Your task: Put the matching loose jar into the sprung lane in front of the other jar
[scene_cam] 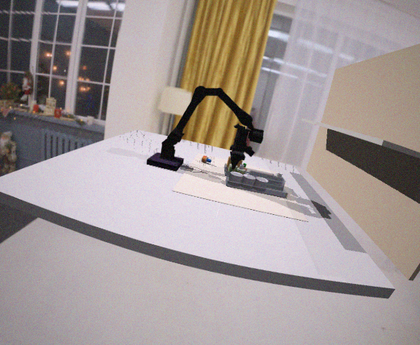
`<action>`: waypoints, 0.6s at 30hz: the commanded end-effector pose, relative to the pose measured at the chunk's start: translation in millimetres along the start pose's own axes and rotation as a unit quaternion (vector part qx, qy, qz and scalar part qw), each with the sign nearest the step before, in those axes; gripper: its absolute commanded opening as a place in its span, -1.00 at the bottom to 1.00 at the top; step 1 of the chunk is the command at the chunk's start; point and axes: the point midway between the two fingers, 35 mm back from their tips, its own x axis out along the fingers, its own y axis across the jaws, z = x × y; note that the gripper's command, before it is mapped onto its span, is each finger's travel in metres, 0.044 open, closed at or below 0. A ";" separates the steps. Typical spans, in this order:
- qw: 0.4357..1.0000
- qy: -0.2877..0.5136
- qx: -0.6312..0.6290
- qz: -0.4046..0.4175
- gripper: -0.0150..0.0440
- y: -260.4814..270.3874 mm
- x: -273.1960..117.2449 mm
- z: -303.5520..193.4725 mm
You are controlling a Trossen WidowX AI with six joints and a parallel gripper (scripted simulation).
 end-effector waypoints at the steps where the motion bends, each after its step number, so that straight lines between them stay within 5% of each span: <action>1: 1.000 -0.010 -0.002 -0.001 -0.49 -0.5 1.3 4.3; 18: 1.000 -0.009 -0.002 -0.001 -0.49 -0.5 6.7 3.4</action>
